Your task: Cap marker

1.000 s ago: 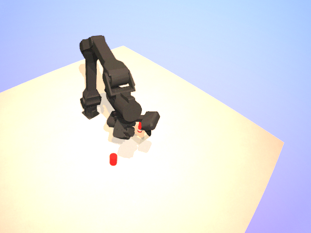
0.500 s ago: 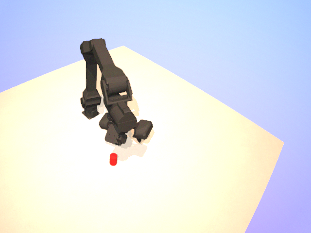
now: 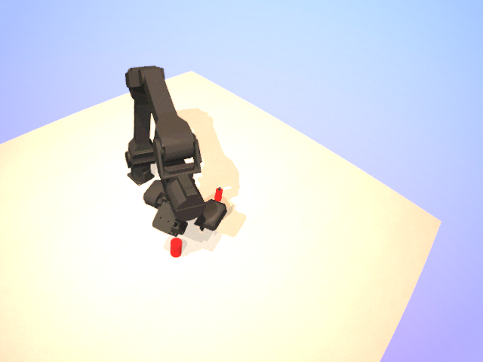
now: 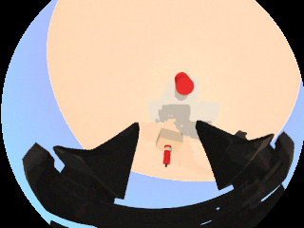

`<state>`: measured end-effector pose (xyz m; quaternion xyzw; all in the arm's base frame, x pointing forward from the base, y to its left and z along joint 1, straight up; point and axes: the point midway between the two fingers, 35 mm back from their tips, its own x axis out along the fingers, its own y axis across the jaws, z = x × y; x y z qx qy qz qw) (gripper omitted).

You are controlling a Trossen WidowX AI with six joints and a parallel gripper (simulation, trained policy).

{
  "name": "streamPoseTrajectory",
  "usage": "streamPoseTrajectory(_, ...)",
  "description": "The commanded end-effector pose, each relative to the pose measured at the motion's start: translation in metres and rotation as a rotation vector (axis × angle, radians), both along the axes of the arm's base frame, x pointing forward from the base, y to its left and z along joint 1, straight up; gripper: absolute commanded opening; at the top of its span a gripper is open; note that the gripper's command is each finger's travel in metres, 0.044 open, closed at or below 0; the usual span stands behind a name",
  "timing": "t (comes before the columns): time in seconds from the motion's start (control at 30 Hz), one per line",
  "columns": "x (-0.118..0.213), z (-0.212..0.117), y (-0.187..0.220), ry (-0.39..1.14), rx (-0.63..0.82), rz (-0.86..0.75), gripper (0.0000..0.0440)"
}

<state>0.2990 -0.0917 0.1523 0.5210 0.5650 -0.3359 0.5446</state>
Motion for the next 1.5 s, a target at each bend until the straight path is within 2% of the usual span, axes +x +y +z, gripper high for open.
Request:
streamPoseTrajectory(0.0, -0.003, -0.005, -0.006, 0.027, -0.016, 0.003, 0.0326)
streamPoseTrajectory(0.9, -0.008, -0.051, -0.024, 0.180, -0.116, 0.093, 0.0297)
streamPoseTrajectory(1.3, -0.011, -0.085, -0.023, 0.231, -0.128, 0.167, 0.0270)
streamPoseTrajectory(1.47, -0.012, -0.091, -0.023, 0.237, -0.146, 0.196, 0.0241)
